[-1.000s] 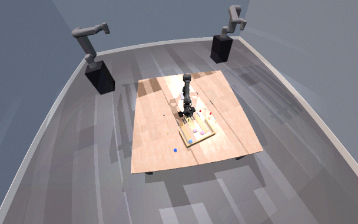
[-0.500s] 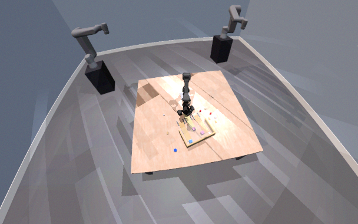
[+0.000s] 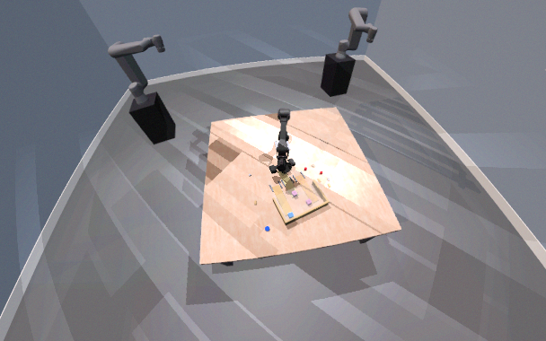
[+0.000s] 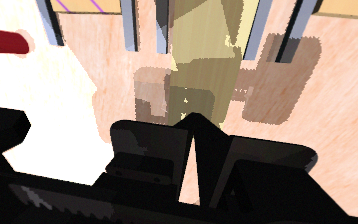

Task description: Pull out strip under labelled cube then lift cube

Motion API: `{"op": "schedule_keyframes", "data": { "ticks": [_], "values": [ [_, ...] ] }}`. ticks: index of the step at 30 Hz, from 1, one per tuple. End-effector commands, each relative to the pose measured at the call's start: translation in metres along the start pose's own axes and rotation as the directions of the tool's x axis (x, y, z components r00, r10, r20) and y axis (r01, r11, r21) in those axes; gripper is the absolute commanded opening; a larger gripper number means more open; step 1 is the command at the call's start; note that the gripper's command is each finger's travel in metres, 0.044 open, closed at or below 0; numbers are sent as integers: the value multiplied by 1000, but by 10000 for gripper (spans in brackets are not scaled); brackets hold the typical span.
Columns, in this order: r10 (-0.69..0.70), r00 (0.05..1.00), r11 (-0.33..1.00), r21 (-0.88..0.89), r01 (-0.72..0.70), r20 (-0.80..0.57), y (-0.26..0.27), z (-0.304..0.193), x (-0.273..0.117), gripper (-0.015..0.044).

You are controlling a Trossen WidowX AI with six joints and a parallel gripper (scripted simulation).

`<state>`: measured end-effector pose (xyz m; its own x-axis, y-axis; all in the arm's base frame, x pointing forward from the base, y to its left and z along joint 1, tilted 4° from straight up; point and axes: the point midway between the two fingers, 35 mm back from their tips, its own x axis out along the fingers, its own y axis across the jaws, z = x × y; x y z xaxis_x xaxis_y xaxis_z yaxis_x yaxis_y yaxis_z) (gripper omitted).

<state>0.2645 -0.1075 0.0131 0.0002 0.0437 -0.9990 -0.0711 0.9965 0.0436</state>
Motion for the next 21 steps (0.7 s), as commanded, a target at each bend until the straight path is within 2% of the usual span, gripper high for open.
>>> {"op": "schedule_keyframes", "data": {
  "ticks": [1, 21],
  "values": [
    [1, 1000, 1000, 2, -1, -24, 0, -12, 4, 0],
    [1, 1000, 1000, 2, -1, -26, -1, -43, 4, 0]
  ]
}}
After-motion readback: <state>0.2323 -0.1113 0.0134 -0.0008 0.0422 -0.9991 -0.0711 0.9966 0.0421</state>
